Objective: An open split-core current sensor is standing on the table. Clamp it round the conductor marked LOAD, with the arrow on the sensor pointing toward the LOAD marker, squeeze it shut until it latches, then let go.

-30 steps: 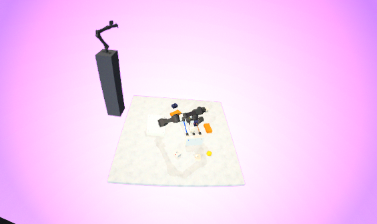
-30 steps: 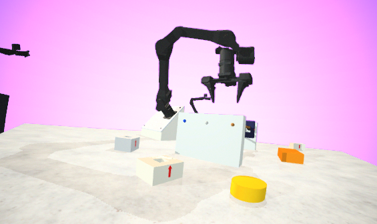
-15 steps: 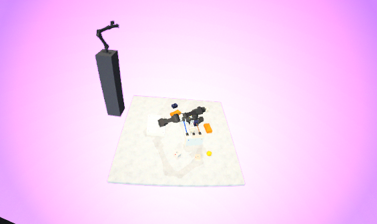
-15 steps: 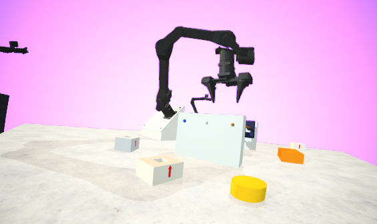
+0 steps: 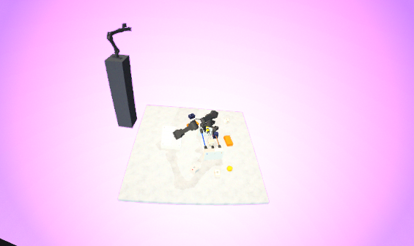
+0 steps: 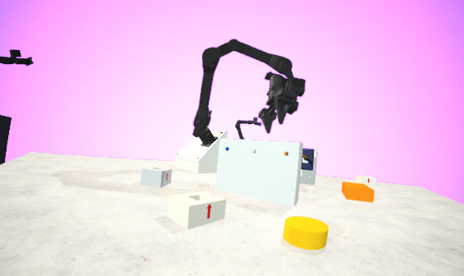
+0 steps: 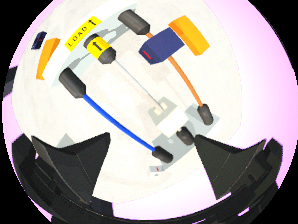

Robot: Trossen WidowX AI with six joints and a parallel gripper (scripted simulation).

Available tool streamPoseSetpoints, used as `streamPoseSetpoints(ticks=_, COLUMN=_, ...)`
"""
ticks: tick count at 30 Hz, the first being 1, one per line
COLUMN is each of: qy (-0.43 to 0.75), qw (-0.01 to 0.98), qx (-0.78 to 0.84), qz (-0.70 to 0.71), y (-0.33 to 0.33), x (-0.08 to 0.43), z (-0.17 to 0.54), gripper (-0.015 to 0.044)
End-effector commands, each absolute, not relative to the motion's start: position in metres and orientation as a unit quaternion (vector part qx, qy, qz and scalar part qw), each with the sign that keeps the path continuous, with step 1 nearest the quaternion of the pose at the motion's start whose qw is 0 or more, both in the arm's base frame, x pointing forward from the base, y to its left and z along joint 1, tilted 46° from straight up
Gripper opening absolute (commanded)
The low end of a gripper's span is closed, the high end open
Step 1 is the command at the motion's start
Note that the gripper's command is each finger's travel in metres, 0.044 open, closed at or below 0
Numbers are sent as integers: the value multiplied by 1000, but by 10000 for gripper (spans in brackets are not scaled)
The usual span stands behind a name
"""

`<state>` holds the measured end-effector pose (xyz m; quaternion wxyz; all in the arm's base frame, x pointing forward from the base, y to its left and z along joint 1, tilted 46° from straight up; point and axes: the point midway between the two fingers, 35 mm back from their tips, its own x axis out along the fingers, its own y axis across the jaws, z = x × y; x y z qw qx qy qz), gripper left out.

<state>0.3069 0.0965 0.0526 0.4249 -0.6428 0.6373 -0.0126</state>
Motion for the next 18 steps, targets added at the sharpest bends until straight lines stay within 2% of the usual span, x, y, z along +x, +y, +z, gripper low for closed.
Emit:
streamPoseSetpoints(ticks=1, qy=570, qw=546, qx=-589, qz=-176, y=107, x=285, z=38, gripper=440)
streamPoseSetpoints(ticks=10, qy=387, qw=734, qx=-445, qz=-339, y=120, x=254, z=22, gripper=440)
streamPoseSetpoints(ticks=18, qy=235, qw=844, qx=-304, qz=-373, y=128, x=233, z=14, gripper=440)
